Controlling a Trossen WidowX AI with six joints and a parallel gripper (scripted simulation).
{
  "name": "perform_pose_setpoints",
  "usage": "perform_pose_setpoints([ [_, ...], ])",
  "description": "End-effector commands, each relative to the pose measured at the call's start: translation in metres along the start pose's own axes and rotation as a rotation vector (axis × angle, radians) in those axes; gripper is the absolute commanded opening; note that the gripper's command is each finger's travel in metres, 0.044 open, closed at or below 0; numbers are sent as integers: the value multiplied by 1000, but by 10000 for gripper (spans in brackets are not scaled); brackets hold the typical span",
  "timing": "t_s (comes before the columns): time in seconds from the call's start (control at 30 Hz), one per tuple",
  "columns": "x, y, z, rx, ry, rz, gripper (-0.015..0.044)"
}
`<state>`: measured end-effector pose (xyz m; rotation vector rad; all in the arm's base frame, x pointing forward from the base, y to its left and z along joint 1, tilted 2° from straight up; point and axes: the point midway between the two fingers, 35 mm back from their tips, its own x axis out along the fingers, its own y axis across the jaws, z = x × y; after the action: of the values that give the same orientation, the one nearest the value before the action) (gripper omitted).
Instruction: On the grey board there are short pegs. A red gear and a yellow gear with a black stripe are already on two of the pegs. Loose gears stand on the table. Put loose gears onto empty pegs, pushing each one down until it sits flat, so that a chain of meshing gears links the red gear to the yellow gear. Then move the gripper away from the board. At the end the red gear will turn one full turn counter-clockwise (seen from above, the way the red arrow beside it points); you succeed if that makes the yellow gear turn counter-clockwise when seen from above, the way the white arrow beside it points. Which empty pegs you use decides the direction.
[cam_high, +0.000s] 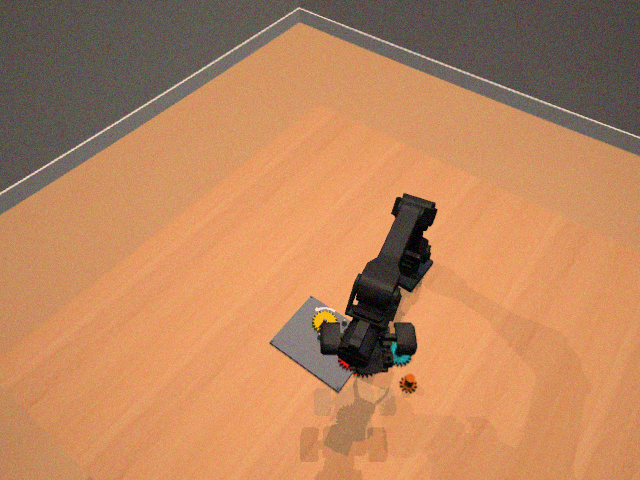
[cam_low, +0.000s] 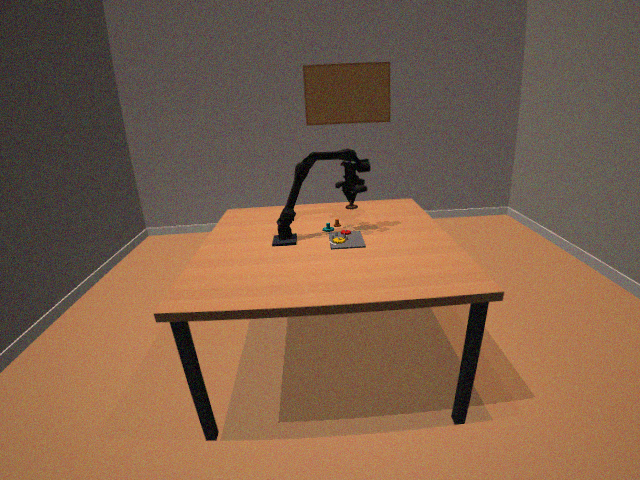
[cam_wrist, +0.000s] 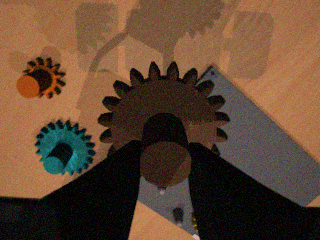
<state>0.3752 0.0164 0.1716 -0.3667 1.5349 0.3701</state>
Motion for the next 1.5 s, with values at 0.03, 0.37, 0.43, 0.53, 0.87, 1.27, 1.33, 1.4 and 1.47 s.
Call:
perform_pose_setpoints([
  [0.03,4,-6,-7,-5,3,-4,0],
  [0.37,13,-17,-19,-5,6,-4,0],
  [0.43,15,-19,-21,-5,6,-4,0],
  [0.53,18,-22,-25,-5,7,-4,0],
  [0.87,27,-31,-39,-5,10,-4,0],
  [1.27,38,-40,-56,-5,14,-4,0],
  [1.33,40,-41,-58,-5,15,-4,0],
  [1.4,42,-43,-61,-5,15,-4,0],
  [1.47,44,-44,-64,-5,16,-4,0],
])
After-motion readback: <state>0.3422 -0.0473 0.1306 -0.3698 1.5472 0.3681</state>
